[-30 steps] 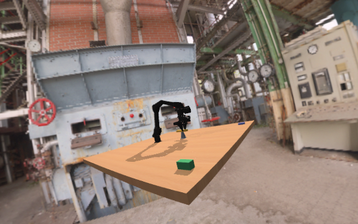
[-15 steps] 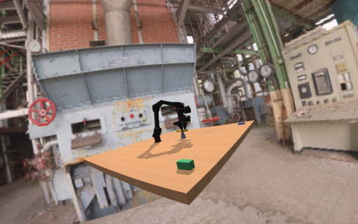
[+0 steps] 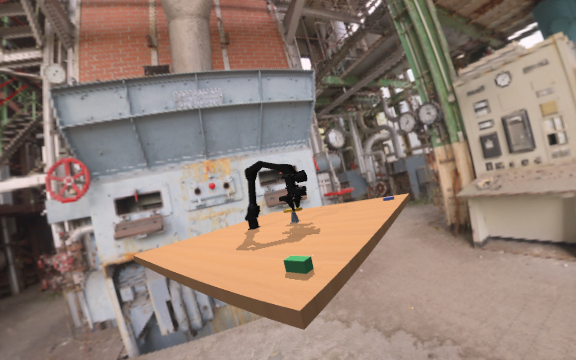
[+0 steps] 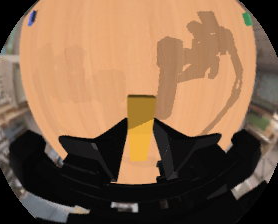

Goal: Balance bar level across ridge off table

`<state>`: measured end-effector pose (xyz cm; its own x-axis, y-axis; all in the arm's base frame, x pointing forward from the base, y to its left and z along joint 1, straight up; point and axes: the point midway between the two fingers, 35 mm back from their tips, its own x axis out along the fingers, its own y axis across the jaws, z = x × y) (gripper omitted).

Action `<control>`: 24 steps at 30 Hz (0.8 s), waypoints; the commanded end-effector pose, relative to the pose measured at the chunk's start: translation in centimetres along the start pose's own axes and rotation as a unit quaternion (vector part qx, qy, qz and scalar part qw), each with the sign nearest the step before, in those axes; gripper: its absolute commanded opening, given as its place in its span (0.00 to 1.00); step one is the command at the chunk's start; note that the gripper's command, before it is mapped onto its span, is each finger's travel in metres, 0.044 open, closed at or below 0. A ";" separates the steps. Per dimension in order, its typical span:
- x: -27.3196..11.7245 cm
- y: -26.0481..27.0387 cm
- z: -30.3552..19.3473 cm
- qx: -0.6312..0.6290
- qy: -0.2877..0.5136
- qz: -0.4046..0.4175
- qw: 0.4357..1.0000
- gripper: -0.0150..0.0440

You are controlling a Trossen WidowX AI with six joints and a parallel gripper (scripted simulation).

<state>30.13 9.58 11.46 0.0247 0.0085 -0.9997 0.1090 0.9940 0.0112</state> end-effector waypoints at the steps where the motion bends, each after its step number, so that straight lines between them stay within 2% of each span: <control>1: 0.0 0.0 0.0 0.000 0.000 0.000 1.000 0.54; 24: 0.0 0.0 0.0 0.000 0.000 0.000 1.000 0.57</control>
<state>30.13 9.58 11.46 0.0247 0.0086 -0.9997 0.1090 0.9940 0.0112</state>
